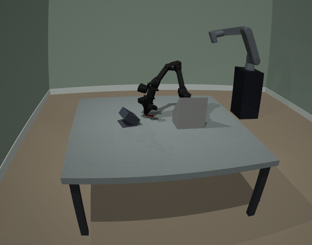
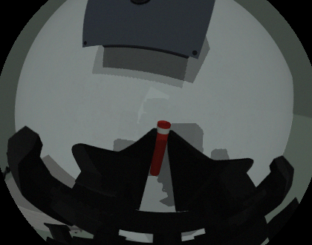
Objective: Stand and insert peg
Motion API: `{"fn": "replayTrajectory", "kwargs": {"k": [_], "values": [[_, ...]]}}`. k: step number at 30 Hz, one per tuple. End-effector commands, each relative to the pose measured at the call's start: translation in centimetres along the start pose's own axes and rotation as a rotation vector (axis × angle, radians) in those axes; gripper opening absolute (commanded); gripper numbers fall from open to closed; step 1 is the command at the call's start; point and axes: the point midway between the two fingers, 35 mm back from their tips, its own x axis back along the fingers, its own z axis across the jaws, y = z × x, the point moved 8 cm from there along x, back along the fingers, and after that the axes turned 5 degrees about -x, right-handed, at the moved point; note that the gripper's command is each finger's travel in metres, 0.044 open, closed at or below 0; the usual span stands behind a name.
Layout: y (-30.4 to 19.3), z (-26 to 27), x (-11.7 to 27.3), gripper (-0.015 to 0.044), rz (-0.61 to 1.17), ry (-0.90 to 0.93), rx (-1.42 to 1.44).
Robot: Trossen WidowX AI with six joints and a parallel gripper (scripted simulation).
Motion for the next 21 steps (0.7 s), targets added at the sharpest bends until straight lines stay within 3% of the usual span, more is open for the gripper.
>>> {"fn": "replayTrajectory", "kwargs": {"k": [1, 21], "values": [[-0.4, -0.1, 0.3, 0.0051, -0.042, 0.003, -0.001], [-2.5, -0.3, 1.3, 0.0051, -0.215, 0.018, 0.001]]}}
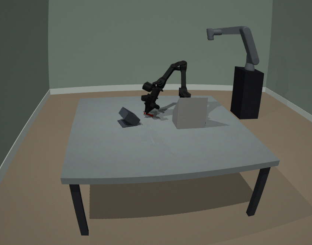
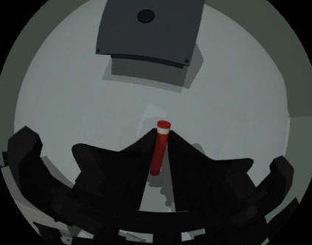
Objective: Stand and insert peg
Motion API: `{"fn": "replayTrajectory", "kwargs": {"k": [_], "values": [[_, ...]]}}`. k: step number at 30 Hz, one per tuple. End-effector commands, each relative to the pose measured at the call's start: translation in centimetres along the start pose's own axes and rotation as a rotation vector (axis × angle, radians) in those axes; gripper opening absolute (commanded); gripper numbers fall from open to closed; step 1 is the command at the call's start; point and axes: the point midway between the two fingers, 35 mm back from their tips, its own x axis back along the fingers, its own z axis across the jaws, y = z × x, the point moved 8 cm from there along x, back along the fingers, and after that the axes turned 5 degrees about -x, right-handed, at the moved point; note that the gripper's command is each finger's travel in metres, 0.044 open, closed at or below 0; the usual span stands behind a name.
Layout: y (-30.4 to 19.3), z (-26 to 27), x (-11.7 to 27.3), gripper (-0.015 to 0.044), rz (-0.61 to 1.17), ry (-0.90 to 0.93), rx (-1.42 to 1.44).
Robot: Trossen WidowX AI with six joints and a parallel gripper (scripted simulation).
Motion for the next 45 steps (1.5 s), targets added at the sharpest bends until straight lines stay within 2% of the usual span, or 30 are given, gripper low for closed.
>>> {"fn": "replayTrajectory", "kwargs": {"k": [1, 45], "values": [[-0.4, -0.1, 0.3, 0.0051, -0.043, 0.001, 0.0], [-5.3, -0.5, 1.8, 0.0051, -0.422, 0.034, 0.006]]}}
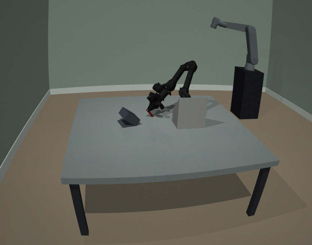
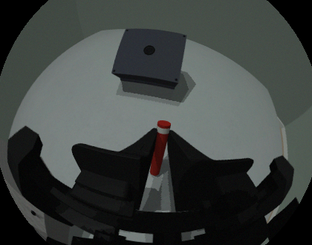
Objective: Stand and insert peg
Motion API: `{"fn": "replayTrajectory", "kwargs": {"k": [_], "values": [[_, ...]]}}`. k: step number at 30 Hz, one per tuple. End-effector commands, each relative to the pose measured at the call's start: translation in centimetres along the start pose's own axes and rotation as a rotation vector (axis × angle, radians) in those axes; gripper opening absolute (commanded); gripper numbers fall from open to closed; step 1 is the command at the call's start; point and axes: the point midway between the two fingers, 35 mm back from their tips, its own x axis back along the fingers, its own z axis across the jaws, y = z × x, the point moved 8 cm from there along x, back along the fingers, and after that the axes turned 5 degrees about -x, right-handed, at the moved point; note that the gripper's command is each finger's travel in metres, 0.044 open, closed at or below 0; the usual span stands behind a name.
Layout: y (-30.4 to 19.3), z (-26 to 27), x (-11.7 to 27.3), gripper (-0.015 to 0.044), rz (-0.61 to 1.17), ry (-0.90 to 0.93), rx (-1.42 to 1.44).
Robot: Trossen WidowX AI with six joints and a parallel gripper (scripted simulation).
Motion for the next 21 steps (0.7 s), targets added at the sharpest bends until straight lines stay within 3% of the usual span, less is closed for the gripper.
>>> {"fn": "replayTrajectory", "kwargs": {"k": [1, 21], "values": [[-0.3, -0.1, 0.3, 0.0051, -0.043, -0.003, 0.005], [-2.5, -0.3, 1.3, 0.0051, -0.215, 0.013, 0.008]]}}
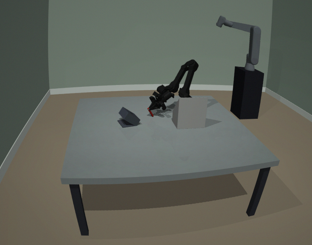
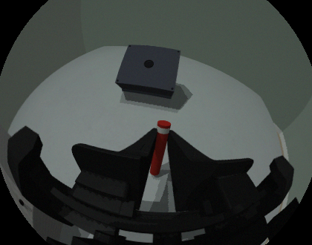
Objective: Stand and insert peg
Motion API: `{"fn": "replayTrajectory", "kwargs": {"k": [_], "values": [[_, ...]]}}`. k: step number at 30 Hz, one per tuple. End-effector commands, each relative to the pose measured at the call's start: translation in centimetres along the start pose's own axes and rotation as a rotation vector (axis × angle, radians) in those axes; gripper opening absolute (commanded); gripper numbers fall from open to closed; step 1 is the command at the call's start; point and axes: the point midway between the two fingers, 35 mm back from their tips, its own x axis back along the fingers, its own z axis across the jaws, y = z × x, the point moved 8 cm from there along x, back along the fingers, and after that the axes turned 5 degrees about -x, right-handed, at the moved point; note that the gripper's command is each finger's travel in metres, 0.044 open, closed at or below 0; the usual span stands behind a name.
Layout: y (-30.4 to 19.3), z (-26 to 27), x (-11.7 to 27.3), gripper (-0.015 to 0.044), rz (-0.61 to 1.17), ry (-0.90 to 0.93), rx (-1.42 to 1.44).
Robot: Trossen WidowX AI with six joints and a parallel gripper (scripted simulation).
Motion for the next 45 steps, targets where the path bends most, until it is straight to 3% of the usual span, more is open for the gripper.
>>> {"fn": "replayTrajectory", "kwargs": {"k": [1, 41, 45], "values": [[-0.4, 0.0, 0.3, 0.0051, -0.04, 0.0, 0.006], [-4.8, -0.3, 1.8, 0.0051, -0.384, 0.034, 0.01], [-4.5, -0.3, 1.9, 0.0051, -0.359, 0.031, 0.01]]}}
